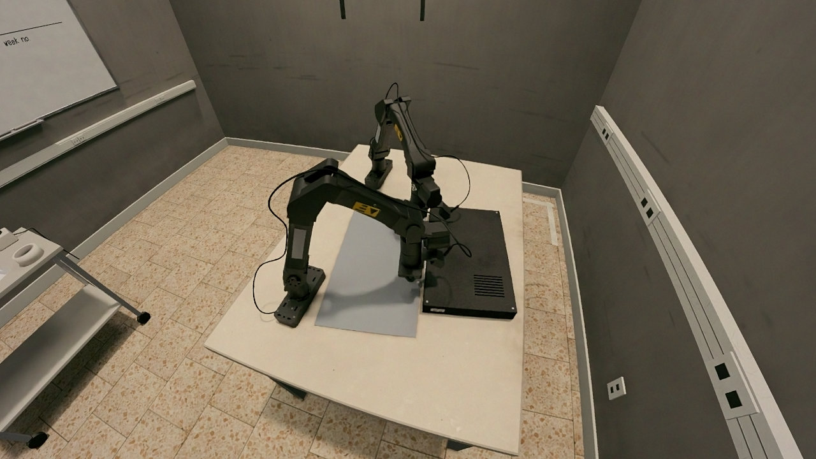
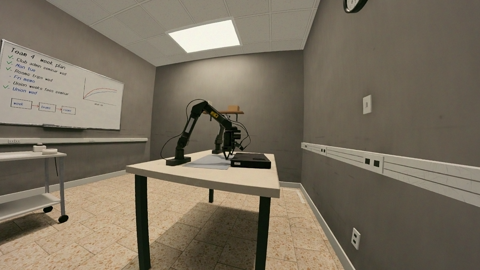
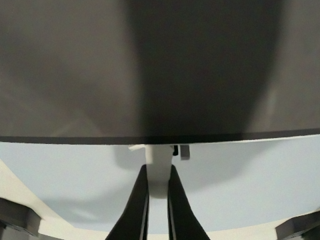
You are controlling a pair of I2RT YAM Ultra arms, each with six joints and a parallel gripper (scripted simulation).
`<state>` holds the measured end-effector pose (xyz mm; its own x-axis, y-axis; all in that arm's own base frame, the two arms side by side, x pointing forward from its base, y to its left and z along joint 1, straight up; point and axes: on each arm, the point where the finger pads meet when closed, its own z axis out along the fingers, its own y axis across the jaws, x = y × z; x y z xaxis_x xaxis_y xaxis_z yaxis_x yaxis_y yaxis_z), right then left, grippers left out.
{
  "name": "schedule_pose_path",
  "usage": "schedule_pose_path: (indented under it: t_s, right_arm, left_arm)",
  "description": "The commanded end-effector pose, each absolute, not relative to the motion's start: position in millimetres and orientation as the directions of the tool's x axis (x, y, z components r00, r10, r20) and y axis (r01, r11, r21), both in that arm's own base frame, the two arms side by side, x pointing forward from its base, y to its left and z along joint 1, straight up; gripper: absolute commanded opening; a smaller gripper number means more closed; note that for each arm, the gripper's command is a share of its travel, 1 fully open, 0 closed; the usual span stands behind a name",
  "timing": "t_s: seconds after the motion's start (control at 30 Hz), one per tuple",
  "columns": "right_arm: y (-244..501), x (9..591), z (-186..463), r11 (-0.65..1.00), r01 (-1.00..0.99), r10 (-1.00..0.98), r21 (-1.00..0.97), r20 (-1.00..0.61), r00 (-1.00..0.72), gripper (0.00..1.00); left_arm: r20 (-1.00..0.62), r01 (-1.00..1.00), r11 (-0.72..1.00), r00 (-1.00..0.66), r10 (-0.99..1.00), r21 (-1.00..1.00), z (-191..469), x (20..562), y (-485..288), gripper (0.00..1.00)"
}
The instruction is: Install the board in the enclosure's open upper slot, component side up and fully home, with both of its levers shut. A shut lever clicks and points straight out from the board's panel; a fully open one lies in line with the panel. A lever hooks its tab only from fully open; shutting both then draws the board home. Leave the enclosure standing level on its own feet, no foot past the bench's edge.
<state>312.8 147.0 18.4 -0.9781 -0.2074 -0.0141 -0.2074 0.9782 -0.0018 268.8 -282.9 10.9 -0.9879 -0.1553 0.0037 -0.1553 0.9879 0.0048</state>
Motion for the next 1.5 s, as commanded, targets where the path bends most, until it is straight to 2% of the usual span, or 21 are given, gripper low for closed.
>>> schedule_pose_path:
  t_s: [0.0,0.33,0.43,0.47,0.5,0.6,0.63,1.07,1.13,1.27,1.3,1.37,1.4,1.47]
  right_arm:
    - [149,314,23,0.989,-0.146,-0.146,-0.007,-0.002,-0.989,0.03]
    - [148,314,23,0.990,-0.143,-0.143,-0.007,-0.002,-0.990,0.03]
    - [148,314,23,0.990,-0.143,-0.143,-0.007,-0.002,-0.990,0.37]
    - [148,314,23,0.990,-0.143,-0.143,-0.007,-0.002,-0.990,0.42]
    - [148,316,28,0.990,-0.142,-0.142,-0.002,-0.016,-0.990,0.42]
    - [148,319,35,0.989,-0.145,-0.145,0.003,-0.034,-0.989,0.42]
    - [147,321,38,0.990,-0.143,-0.142,0.006,-0.043,-0.989,0.42]
    - [146,324,61,0.990,-0.138,-0.137,0.003,-0.066,-0.988,0.42]
    - [154,321,65,0.989,-0.150,-0.149,0.004,-0.066,-0.987,0.64]
    - [154,319,92,0.989,-0.150,-0.150,0.005,-0.066,-0.987,0.64]
    - [154,319,96,0.989,-0.150,-0.150,0.005,-0.066,-0.987,0.64]
    - [154,319,96,0.989,-0.150,-0.150,0.005,-0.066,-0.987,0.64]
    - [153,319,99,0.989,-0.148,-0.147,0.005,-0.066,-0.987,0.64]
    - [150,317,93,0.989,-0.150,-0.150,-0.005,-0.036,-0.988,0.64]
  left_arm:
    - [0.000,-0.230,0.973,-0.973,-0.230,0.002,17,272,-289,0.03]
    - [-0.001,-0.231,0.973,-0.973,-0.231,0.001,17,273,-289,0.03]
    - [-0.001,-0.231,0.973,-0.973,-0.231,0.001,17,273,-289,0.03]
    - [-0.001,-0.231,0.973,-0.973,-0.231,0.001,17,273,-289,0.03]
    - [-0.001,-0.231,0.973,-0.973,-0.231,0.001,17,273,-289,0.03]
    - [-0.001,-0.231,0.973,-0.973,-0.231,0.001,17,273,-289,0.37]
    - [-0.001,-0.231,0.973,-0.973,-0.231,0.000,17,273,-289,0.42]
    - [-0.041,-0.229,0.972,-0.972,-0.231,-0.048,44,281,-284,0.42]
    - [-0.041,-0.228,0.972,-0.972,-0.230,-0.048,48,281,-284,0.42]
    - [-0.041,-0.224,0.973,-0.973,-0.226,-0.049,56,278,-285,0.42]
    - [-0.036,-0.227,0.973,-0.973,-0.228,-0.041,54,278,-287,0.53]
    - [-0.036,-0.227,0.973,-0.973,-0.228,-0.041,54,278,-287,0.53]
    - [-0.035,-0.230,0.972,-0.972,-0.231,-0.041,56,278,-288,0.64]
    - [-0.040,-0.231,0.972,-0.972,-0.233,-0.049,69,279,-289,0.64]
